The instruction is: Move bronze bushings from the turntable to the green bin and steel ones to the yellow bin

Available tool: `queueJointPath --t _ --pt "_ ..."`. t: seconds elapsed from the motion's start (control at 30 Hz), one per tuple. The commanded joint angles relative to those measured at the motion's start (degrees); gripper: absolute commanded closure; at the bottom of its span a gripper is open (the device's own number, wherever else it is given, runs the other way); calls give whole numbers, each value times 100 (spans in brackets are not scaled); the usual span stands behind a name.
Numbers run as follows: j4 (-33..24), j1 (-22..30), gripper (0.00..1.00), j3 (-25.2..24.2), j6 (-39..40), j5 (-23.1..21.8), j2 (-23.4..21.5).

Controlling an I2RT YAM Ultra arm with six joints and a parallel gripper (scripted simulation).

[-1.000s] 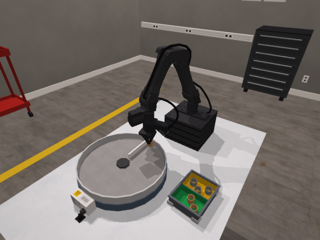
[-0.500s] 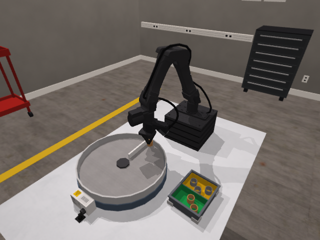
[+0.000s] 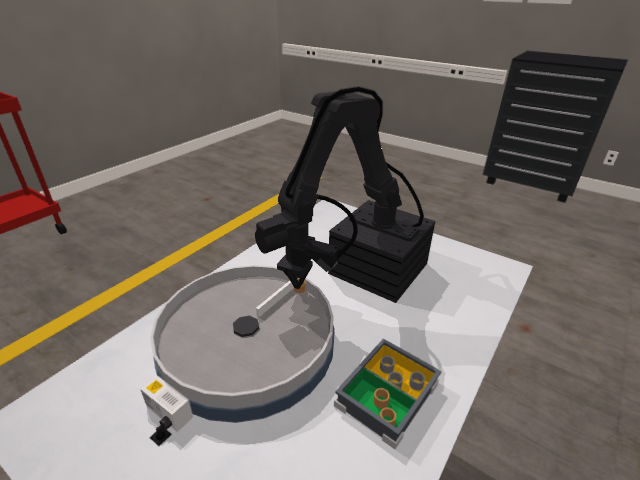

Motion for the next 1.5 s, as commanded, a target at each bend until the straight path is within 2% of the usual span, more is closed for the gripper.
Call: queueJointPath --t 0.0,0.43,0.63,1.03,1.47 --pt "-103 -47 100 -56 -35 -55 -159" --pt "-110 -47 100 -43 -35 -54 -165" --pt "-229 -49 100 151 -36 -53 -271" --pt "-1322 -54 100 509 -33 -17 -1022" --pt "-1482 -57 100 544 -36 -18 -1004"
